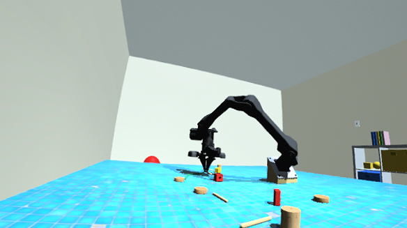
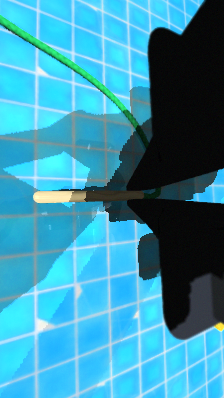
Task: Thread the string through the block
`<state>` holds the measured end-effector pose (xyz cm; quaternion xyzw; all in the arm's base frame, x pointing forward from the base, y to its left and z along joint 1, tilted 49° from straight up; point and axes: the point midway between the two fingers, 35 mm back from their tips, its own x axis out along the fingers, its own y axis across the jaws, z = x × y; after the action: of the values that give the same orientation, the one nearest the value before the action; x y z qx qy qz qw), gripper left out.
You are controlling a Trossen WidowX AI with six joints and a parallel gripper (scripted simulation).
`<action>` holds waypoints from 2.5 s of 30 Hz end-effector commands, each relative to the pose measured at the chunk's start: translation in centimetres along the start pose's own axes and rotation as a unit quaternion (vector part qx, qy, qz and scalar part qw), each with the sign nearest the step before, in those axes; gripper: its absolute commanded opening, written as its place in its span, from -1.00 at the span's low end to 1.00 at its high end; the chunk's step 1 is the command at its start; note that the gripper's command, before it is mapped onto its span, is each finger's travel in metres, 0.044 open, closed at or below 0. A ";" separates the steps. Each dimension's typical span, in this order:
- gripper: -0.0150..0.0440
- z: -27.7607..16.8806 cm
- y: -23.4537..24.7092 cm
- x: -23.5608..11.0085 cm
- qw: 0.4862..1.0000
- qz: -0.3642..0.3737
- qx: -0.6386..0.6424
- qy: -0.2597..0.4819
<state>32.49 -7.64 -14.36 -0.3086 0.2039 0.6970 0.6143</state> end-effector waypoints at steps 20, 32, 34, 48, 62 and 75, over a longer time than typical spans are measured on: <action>-0.49 3.2 0.2 0.1 1.000 0.000 0.003 -0.002; -0.49 4.8 0.4 0.2 1.000 0.000 0.003 -0.002; -0.49 5.0 0.4 0.2 1.000 0.000 0.003 -0.001; -0.49 6.3 0.4 0.3 1.000 0.000 0.003 0.000; -0.49 8.3 0.4 0.3 1.000 0.000 0.003 0.000; -0.49 10.1 0.4 0.3 1.000 0.001 0.003 0.000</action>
<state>30.43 -1.29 -7.67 -0.3092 0.2052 0.6969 0.6137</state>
